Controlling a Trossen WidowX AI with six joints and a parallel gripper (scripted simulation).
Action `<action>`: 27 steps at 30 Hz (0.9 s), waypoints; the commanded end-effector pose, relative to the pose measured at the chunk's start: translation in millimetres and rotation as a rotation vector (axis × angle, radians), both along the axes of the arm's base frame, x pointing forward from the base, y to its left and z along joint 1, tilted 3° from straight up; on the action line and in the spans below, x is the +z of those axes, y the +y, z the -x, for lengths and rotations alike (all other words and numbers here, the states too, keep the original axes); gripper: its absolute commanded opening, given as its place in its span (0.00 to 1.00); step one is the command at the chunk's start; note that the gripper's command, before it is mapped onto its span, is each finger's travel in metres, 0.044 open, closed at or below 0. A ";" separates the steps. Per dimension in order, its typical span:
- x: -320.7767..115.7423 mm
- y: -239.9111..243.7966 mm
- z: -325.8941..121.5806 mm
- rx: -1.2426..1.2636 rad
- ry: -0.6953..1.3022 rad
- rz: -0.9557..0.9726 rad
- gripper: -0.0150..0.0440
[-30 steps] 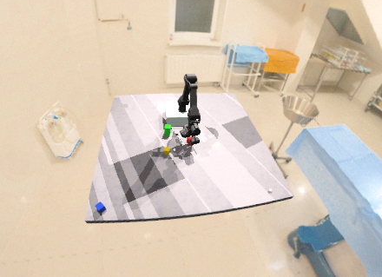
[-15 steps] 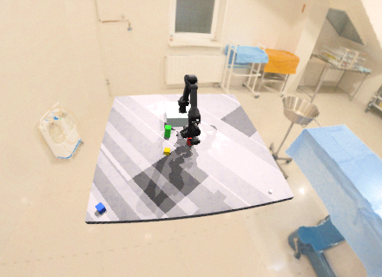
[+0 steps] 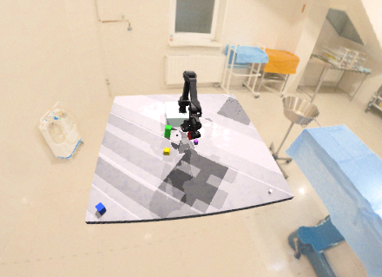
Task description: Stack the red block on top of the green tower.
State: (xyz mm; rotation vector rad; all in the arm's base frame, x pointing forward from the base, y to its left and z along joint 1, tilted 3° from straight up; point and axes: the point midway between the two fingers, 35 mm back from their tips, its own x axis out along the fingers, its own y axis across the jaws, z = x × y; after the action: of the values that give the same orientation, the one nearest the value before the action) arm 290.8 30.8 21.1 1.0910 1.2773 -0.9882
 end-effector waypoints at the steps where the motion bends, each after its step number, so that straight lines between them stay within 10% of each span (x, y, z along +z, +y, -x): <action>1: 22.6 -0.2 -0.2 0.004 -0.011 -0.003 0.25; 27: 58.8 -28.8 9.2 0.004 -0.010 0.000 0.25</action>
State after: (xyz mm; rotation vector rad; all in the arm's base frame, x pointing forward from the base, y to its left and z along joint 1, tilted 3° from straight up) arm 285.9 16.4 78.0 1.0886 1.2744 -0.9798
